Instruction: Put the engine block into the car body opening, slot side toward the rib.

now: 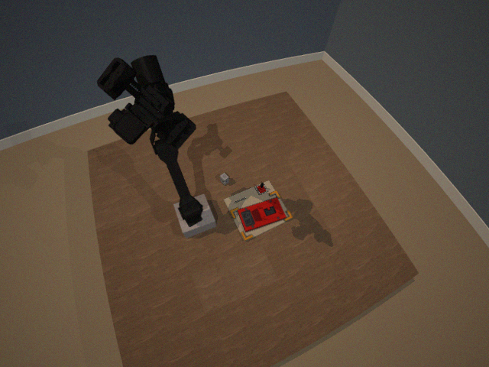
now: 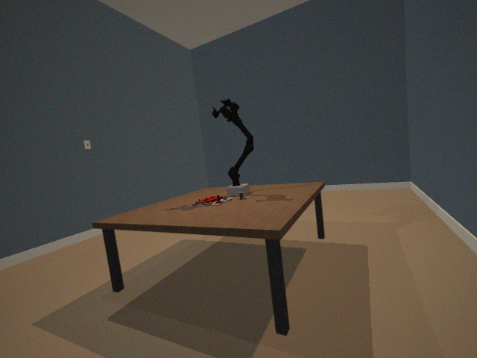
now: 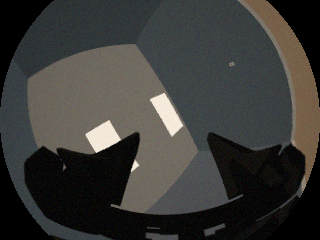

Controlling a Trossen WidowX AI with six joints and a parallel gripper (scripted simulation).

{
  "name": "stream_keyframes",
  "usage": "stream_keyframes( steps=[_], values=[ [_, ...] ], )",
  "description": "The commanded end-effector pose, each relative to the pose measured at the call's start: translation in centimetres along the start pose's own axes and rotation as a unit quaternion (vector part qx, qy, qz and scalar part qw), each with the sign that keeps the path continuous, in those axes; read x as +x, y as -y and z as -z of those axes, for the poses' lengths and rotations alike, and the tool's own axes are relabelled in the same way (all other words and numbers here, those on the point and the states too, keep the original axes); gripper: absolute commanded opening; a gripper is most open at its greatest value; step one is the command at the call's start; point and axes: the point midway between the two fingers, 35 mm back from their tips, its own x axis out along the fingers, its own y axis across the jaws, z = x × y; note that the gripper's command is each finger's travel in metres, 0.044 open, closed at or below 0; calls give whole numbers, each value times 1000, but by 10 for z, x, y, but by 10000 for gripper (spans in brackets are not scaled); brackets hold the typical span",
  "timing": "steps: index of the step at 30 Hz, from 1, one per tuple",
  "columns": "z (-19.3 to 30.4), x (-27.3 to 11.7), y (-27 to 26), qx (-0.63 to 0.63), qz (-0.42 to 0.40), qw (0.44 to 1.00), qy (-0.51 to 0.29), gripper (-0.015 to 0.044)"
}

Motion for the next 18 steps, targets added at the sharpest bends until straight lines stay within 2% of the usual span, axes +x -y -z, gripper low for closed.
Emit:
stream_keyframes(
  steps=[1, 7, 18],
  values=[
    [0, 0, 0, 0, 0, 1000, 0, 426],
    [4, 5, 24, -7, 37, 999, -31, 440],
    [8, 12, 104, -61, 161, 983, -70, 440]
  ],
)
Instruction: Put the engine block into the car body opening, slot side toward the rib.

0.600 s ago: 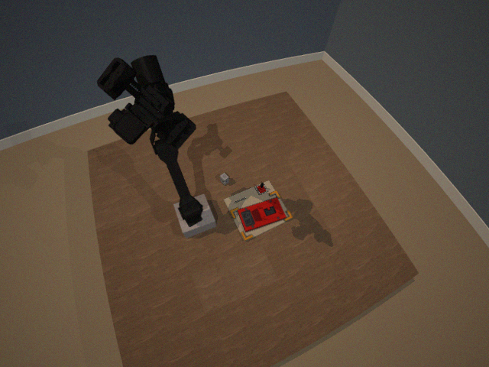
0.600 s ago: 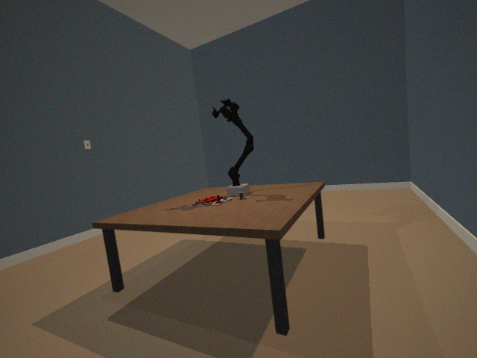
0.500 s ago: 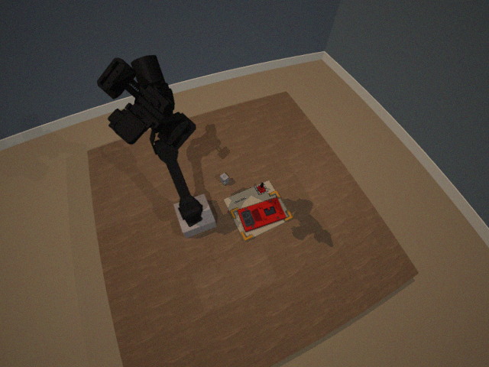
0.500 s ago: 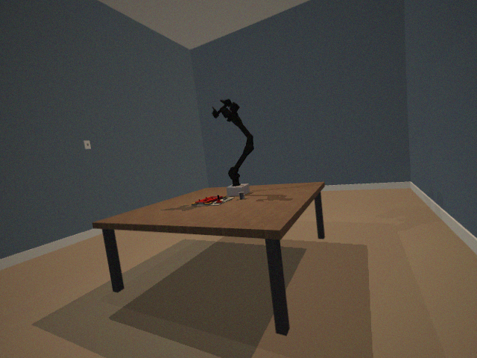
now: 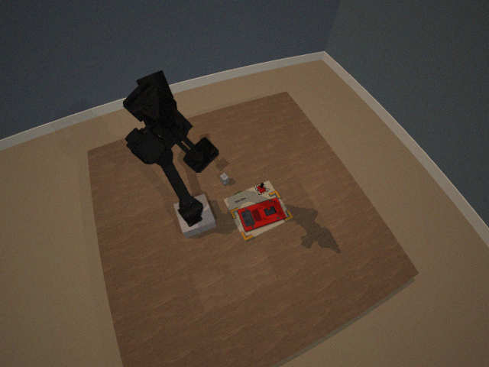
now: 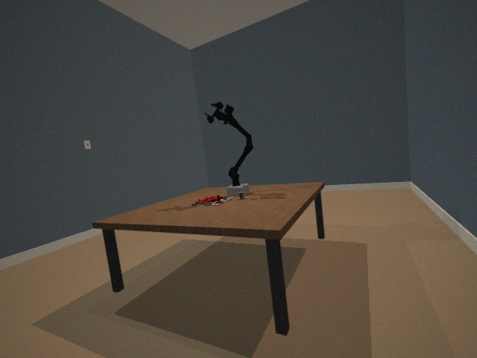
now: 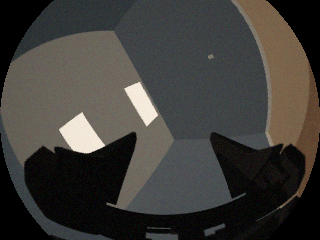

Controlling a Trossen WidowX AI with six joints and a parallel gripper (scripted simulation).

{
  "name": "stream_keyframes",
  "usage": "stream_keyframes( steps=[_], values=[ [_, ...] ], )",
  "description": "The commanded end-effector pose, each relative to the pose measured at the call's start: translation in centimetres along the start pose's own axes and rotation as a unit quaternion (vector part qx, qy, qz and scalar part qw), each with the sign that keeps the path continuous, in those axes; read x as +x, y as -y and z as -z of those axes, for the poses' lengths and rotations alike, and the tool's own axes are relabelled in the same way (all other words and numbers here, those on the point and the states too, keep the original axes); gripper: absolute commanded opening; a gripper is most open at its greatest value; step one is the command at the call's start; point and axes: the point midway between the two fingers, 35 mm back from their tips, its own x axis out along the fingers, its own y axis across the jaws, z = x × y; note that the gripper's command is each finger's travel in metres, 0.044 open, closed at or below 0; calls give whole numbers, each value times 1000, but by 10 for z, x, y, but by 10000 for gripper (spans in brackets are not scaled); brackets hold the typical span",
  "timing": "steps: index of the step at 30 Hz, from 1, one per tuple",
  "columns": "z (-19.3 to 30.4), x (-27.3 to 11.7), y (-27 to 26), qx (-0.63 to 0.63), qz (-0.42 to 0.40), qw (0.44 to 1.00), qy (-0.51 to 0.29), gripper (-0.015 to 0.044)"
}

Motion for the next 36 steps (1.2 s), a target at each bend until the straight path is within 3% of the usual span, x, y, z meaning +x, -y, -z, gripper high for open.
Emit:
stream_keyframes(
  steps=[1, 16, 36],
  values=[
    [4, 10, 36, -24, 55, 998, -18, 440],
    [37, 9, 136, -102, 202, 968, -112, 440],
    [97, -45, 233, -186, 317, 886, -284, 440]
  ],
)
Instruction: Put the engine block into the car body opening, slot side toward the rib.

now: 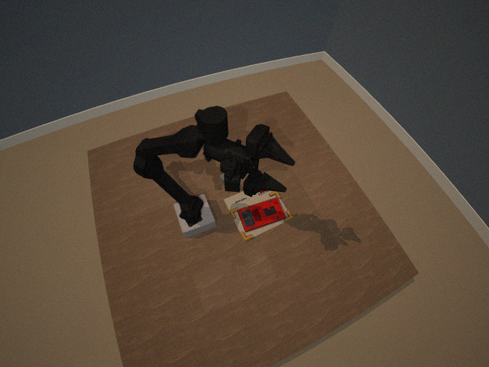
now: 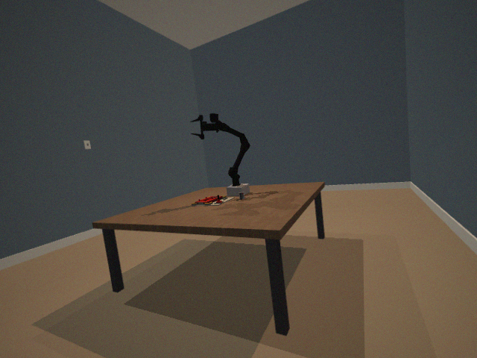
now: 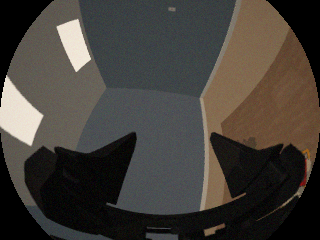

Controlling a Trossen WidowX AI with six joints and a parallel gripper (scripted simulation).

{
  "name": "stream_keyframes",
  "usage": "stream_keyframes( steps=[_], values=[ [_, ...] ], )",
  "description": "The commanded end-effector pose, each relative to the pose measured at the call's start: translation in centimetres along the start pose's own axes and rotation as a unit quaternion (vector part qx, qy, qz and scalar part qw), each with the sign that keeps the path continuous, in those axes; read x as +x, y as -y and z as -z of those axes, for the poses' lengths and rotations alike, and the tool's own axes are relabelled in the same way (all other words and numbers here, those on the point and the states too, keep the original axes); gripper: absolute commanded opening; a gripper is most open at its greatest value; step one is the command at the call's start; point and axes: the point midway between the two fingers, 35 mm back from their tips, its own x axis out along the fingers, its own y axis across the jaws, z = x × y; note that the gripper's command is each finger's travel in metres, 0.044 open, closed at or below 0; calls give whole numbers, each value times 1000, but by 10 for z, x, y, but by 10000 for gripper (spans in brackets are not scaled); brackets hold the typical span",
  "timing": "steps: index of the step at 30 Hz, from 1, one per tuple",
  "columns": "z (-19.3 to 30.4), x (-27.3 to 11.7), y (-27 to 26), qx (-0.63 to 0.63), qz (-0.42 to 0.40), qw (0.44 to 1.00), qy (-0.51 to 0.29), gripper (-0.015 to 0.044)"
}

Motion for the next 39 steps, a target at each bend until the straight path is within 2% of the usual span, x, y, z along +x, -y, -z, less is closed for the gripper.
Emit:
stream_keyframes(
  steps=[1, 13, 23, 39],
  values=[
    [24, 10, 25, -32, 36, 998, -41, 440],
    [92, 15, 82, -134, 108, 972, -161, 440],
    [146, 1, 126, -221, 143, 929, -260, 440],
    [223, -48, 201, -368, 177, 809, -422, 440]
  ],
)
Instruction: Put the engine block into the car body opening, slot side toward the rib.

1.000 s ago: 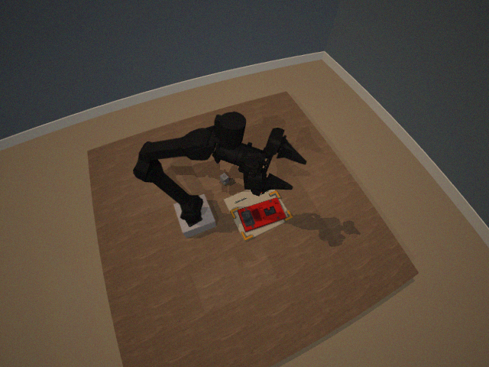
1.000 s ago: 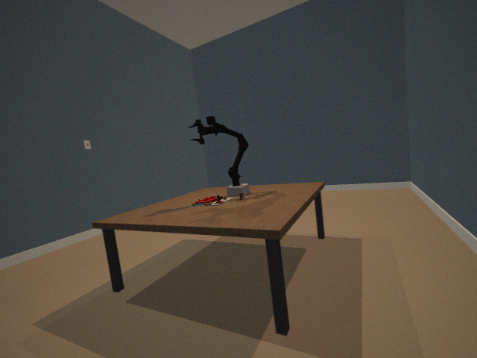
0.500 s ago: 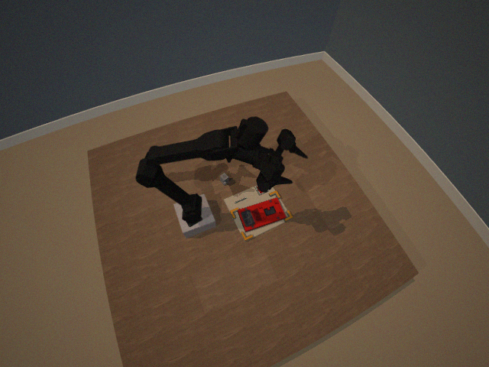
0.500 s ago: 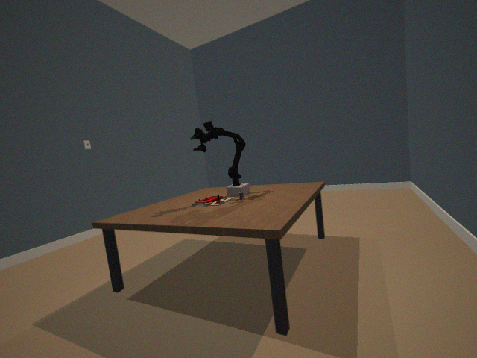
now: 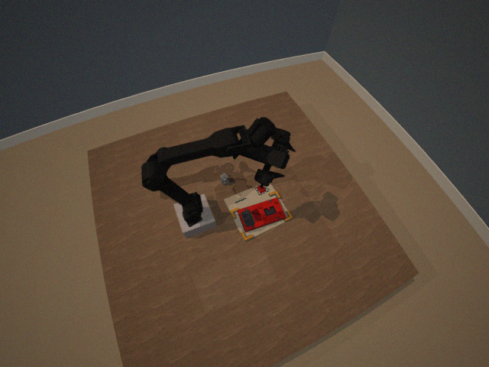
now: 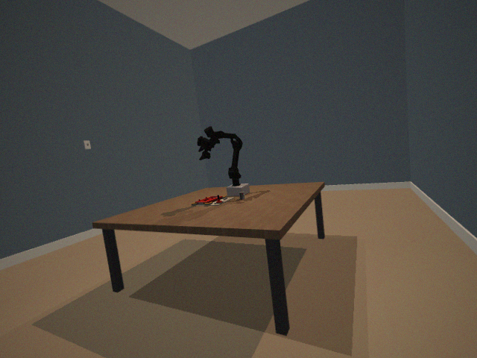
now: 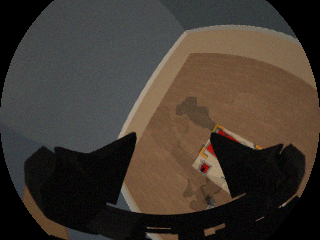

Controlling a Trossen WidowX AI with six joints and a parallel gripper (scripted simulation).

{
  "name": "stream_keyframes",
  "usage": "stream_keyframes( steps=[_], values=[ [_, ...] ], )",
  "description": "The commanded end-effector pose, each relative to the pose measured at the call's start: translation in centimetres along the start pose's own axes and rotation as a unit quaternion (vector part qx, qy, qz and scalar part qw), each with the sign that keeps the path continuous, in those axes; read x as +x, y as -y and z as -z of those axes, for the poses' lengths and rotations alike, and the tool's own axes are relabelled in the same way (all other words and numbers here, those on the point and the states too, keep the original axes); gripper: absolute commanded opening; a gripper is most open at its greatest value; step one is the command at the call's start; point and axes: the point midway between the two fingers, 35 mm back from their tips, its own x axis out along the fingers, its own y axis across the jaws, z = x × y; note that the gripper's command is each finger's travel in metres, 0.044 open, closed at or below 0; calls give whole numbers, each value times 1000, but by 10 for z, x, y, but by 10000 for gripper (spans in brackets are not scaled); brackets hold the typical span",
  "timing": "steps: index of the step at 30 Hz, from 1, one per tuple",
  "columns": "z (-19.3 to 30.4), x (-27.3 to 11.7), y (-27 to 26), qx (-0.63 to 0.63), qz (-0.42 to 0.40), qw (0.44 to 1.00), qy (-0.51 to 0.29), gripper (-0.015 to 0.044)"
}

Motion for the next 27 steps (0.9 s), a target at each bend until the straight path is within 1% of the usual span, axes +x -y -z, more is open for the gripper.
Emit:
stream_keyframes(
  steps=[1, 8, 14, 20, 27],
  values=[
    [33, 13, 6, -52, 18, 997, -52, 440],
    [84, 24, 13, -139, 34, 981, -128, 440],
    [131, 25, 23, -214, 42, 957, -193, 440],
    [174, 21, 35, -289, 47, 922, -254, 440],
    [219, 12, 53, -376, 51, 869, -319, 440]
  ],
)
